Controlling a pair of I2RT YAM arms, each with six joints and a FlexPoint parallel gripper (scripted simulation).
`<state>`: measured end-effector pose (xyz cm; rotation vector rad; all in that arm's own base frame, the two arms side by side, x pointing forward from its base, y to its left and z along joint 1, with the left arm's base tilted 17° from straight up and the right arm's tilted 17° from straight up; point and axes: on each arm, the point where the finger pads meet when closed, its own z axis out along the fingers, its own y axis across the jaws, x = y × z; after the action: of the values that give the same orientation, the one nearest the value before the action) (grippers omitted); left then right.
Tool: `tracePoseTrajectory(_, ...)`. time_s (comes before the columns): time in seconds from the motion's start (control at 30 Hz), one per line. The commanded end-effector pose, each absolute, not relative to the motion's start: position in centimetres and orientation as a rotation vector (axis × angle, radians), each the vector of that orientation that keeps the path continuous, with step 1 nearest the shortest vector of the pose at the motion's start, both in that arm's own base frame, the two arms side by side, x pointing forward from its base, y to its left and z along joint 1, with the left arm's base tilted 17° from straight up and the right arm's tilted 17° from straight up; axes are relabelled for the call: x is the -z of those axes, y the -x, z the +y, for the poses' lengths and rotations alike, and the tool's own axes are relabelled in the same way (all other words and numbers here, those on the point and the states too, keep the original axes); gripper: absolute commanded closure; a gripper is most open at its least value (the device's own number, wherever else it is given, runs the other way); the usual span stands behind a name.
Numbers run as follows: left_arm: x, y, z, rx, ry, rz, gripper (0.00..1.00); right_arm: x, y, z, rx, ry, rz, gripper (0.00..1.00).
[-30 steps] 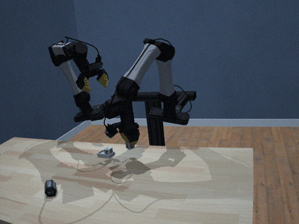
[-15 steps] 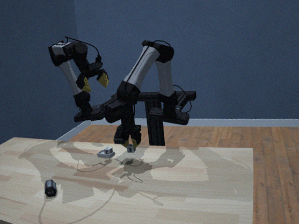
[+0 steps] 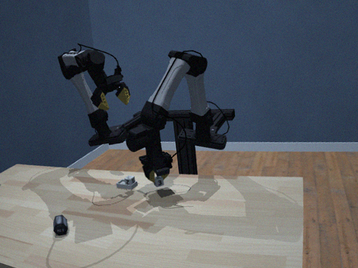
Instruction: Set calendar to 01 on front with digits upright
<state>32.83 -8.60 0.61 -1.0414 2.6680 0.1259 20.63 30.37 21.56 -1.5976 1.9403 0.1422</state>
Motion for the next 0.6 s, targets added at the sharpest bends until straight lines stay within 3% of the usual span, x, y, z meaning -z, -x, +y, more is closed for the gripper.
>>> tracePoseTrajectory(0.0, -0.28, -33.17, -8.69, -0.086, 1.271, 2.550, 0.81, -22.23, -20.40, 30.74, -0.160, 1.592, 1.920, 0.00)
tracePoseTrajectory(0.57, 0.00, -33.87, -8.74, -0.062, 1.422, 2.467, 0.81, -22.23, -20.40, 30.74, -0.160, 1.592, 1.920, 0.00)
